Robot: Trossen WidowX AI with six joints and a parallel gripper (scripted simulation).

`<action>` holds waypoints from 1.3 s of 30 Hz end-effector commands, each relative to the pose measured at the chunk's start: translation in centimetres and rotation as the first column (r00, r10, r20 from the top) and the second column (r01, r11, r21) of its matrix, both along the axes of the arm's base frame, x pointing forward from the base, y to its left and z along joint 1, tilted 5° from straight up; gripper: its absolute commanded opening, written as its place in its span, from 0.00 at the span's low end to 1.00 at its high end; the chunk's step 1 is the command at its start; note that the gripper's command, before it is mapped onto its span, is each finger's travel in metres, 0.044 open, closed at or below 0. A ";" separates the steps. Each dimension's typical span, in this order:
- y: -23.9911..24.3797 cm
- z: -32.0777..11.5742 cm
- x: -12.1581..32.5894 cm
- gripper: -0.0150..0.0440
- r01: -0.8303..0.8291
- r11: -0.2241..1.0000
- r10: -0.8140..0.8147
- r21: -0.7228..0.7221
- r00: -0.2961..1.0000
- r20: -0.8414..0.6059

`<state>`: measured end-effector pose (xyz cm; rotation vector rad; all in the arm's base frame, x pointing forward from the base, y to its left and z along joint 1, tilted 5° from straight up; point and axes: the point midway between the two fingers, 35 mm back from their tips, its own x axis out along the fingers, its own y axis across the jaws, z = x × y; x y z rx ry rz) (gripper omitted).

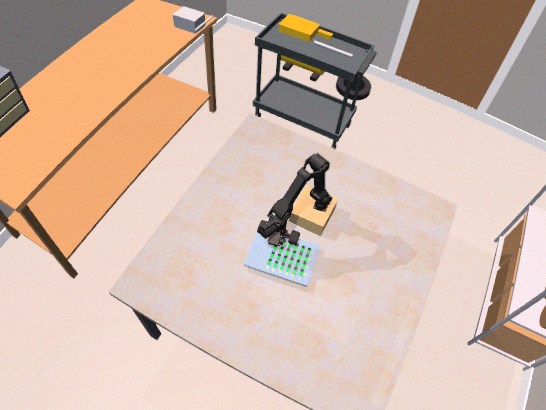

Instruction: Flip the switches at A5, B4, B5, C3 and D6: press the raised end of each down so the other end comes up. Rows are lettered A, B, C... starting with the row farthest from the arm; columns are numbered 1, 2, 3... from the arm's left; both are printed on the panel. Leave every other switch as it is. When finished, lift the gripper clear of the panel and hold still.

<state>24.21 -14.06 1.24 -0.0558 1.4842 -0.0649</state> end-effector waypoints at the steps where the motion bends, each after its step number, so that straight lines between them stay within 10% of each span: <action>1: 0.0 -0.2 0.0 0.25 -0.005 1.000 0.005 -0.002 1.000 -0.004; 39: 8.2 6.9 4.2 0.25 -0.007 1.000 0.007 0.004 1.000 0.026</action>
